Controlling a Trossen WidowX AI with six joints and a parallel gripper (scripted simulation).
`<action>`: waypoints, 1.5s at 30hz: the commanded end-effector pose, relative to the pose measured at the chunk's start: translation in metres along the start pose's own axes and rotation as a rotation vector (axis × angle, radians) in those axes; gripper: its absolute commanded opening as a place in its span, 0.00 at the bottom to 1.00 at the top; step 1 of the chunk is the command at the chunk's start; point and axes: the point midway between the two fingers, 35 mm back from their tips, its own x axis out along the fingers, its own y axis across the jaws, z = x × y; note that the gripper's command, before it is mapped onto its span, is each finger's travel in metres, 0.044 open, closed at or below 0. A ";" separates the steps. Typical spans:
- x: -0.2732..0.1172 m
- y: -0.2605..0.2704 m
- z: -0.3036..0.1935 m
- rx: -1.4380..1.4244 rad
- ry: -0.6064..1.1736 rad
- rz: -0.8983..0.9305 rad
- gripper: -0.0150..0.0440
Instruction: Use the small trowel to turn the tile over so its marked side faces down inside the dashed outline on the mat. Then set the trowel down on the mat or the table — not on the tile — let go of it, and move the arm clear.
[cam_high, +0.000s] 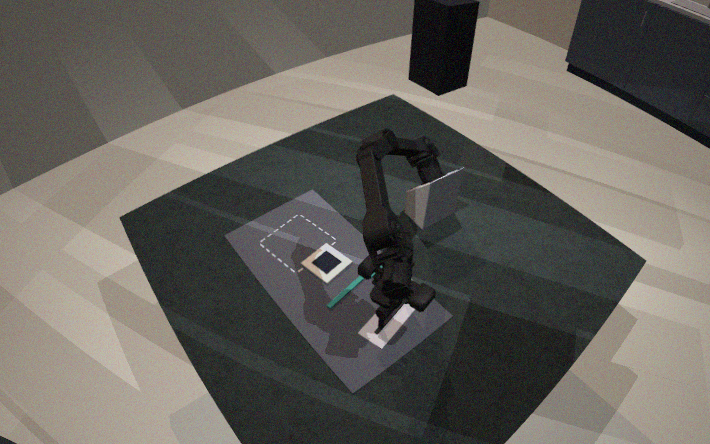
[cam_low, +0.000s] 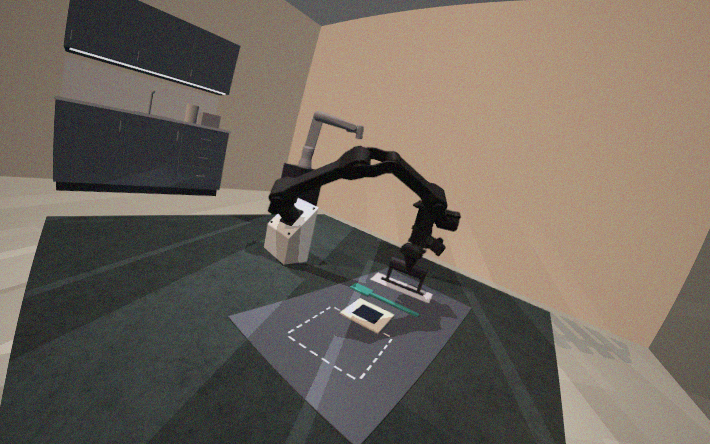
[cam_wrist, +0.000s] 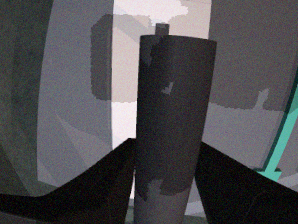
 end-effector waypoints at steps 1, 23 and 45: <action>0.002 -0.003 0.000 -0.001 0.004 -0.006 0.47; 0.003 -0.003 0.000 0.247 0.003 -0.007 0.47; 0.003 -0.003 0.000 0.892 0.001 -0.008 0.47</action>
